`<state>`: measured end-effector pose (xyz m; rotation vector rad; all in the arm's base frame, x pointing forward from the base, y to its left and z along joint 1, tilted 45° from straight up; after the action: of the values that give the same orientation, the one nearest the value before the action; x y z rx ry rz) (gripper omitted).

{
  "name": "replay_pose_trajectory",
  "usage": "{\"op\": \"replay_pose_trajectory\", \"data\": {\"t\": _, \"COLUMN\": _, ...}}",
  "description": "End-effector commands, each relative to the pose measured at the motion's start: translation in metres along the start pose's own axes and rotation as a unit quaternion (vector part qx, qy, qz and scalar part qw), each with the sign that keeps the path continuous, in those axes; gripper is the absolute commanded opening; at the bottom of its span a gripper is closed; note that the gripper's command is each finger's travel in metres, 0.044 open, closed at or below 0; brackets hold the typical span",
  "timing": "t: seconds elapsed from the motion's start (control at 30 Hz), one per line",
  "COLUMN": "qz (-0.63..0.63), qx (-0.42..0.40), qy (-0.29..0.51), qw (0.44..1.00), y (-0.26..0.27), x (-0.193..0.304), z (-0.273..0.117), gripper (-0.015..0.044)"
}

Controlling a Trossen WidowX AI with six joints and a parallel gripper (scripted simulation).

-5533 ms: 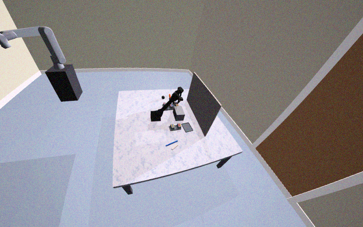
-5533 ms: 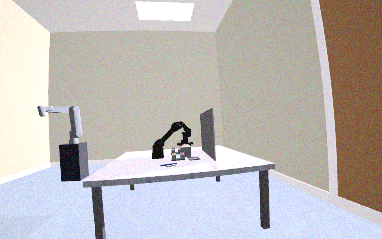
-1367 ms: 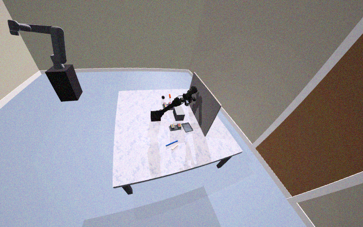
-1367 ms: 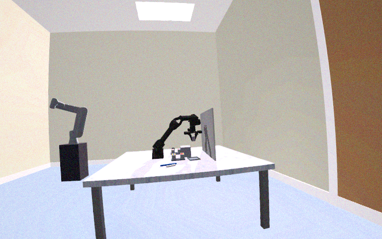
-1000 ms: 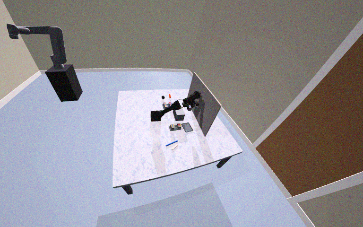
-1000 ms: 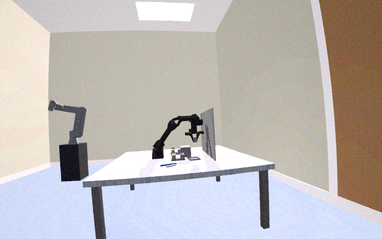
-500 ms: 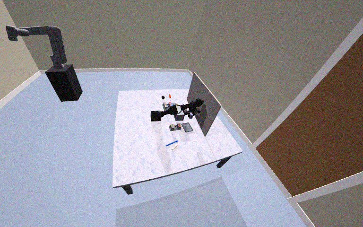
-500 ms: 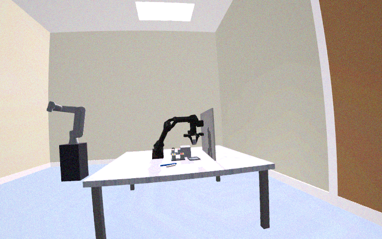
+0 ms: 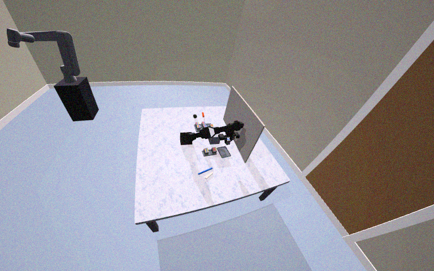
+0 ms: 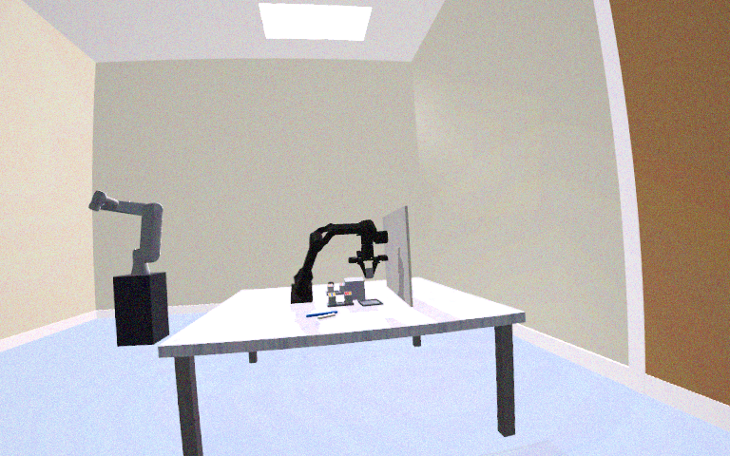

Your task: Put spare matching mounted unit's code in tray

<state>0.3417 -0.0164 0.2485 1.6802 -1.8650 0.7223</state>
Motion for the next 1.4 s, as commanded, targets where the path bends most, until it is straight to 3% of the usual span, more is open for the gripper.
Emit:
{"op": "replay_pose_trajectory", "data": {"t": 0.0, "qz": -0.002, "qx": -0.002, "qy": 0.004, "qw": 1.000, "y": 0.000, "x": 0.001, "z": 0.005, "gripper": 0.0000}}
{"op": "replay_pose_trajectory", "data": {"t": 1.37, "qz": -0.002, "qx": -0.002, "qy": 0.002, "qw": 1.000, "y": -0.003, "x": 0.001, "z": 0.035, "gripper": 0.0000}}
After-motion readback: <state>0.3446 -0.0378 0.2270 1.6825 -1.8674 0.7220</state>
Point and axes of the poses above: the point midway between the two fingers, 35 mm back from their tips, its own z axis out along the fingers, its own y axis across the jaws, x = y × z, the point moved 7 cm from there along -z, back along the fingers, and after that the axes turned 6 degrees about z, right-handed, at the moved point
